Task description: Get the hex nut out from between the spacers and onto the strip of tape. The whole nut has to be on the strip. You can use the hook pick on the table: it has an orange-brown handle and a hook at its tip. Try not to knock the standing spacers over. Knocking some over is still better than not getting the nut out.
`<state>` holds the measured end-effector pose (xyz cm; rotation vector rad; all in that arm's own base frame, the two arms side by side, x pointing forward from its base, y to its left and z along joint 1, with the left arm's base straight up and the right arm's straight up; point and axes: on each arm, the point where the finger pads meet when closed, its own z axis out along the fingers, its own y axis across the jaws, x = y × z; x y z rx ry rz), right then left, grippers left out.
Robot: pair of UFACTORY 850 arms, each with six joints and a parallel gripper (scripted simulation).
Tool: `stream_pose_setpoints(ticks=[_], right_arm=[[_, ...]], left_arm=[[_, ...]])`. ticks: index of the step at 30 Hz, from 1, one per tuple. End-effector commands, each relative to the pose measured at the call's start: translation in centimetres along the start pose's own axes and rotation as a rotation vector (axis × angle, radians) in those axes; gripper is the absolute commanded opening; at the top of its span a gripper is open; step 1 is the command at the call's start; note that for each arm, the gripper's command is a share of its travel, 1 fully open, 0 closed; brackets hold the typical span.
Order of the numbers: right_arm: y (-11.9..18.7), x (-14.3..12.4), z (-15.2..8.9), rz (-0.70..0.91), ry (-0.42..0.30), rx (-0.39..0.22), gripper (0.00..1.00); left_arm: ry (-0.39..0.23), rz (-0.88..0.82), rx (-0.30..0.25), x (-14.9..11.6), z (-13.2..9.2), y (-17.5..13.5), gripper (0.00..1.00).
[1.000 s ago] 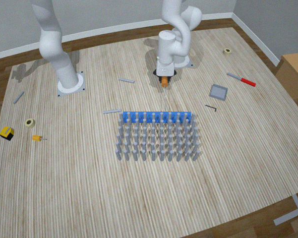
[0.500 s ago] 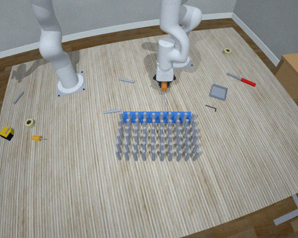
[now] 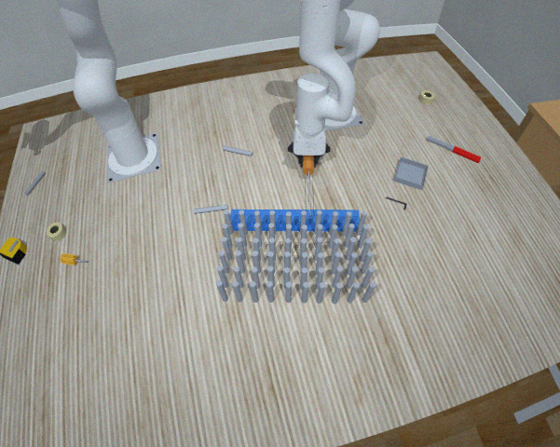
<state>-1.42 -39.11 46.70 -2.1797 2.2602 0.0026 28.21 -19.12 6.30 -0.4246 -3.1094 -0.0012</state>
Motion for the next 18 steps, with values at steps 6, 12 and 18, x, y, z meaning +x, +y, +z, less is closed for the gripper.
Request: stream_pose_setpoints(ticks=[6, 12, 18], right_arm=[[0.0, 0.0, -0.1, 0.0, 0.002, 0.0, 1.0], [0.0, 0.0, -0.1, 0.0, 0.002, 0.0, 1.0], [0.0, 0.0, -0.1, 0.0, 0.002, 0.0, 1.0]], left_arm=[[-0.001, 0.0, 0.0, -0.1, 0.0, 0.0, 0.0], [-0.001, 0.0, 0.0, -0.1, 0.2, 0.0, 0.0], [-0.001, 0.0, 0.0, -0.1, 1.1, 0.0, 0.0]])
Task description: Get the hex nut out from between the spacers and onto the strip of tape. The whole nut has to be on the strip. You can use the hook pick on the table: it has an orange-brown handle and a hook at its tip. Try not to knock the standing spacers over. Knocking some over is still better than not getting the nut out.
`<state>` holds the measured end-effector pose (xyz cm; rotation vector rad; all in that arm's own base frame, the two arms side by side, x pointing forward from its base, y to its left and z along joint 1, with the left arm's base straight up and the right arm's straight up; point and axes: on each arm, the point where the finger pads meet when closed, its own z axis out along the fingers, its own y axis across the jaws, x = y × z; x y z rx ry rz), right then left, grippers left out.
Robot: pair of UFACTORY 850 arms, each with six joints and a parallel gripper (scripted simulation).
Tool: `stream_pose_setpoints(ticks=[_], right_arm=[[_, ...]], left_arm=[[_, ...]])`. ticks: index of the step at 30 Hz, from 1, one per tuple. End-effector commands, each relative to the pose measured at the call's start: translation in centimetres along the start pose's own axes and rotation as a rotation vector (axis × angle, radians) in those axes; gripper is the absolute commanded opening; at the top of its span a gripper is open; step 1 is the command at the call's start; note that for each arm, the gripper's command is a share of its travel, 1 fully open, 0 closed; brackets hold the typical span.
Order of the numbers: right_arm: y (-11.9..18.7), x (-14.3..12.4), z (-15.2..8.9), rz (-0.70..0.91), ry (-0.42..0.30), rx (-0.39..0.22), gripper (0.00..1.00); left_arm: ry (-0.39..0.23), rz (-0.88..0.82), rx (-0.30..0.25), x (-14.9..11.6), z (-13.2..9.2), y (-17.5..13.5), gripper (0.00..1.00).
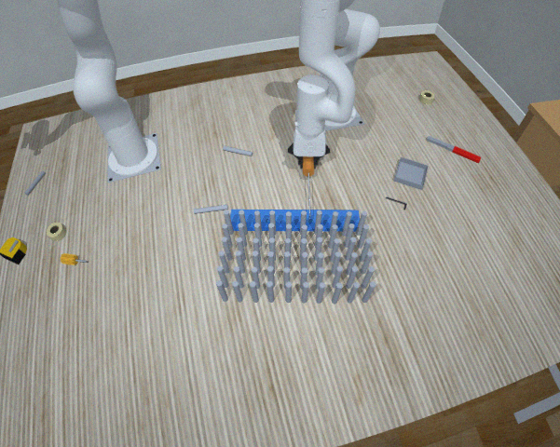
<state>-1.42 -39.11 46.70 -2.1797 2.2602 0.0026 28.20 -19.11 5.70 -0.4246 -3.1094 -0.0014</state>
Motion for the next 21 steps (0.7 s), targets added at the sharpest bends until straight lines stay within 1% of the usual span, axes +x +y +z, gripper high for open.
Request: stream_pose_setpoints(ticks=[1, 10, 21], right_arm=[[0.0, 0.0, -0.1, 0.0, 0.002, 0.0, 1.0], [0.0, 0.0, -0.1, 0.0, 0.002, 0.0, 1.0], [0.0, 0.0, -0.1, 0.0, 0.002, 0.0, 1.0]], left_arm=[[-0.001, 0.0, 0.0, -0.1, 0.5, 0.0, 0.0], [-0.001, 0.0, 0.0, -0.1, 2.3, 0.0, 0.0], [-0.001, 0.0, 0.0, -0.1, 2.5, 0.0, 0.0]])
